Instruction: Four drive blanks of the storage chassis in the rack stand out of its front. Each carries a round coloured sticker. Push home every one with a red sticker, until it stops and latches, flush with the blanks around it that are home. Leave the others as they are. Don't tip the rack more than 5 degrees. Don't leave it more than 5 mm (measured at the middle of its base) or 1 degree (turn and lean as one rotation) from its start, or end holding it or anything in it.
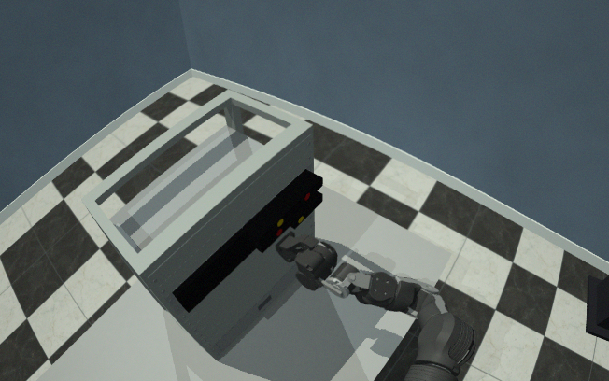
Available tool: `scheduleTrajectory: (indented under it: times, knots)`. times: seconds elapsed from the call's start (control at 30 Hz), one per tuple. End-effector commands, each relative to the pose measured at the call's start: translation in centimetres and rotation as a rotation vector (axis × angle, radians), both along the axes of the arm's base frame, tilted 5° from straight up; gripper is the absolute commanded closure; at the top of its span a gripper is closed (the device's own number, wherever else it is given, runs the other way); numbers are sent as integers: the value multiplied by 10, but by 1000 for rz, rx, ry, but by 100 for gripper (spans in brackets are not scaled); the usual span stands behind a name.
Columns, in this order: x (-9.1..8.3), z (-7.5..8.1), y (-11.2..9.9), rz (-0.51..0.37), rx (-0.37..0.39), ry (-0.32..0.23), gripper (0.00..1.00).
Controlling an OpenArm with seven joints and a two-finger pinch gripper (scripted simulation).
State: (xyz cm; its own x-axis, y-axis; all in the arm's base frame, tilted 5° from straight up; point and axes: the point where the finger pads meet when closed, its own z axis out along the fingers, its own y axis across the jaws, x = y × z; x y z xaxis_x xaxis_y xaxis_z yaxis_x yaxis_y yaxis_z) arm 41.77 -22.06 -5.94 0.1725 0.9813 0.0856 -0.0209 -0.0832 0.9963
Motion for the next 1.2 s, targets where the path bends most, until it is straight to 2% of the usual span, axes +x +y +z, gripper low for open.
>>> scheduleTrajectory:
  times: [0.0, 1.17]
  knots:
    - [0, 2, 3, 11, -5, -9, 100]
    - [4, 1, 5, 14, -4, -1, 100]
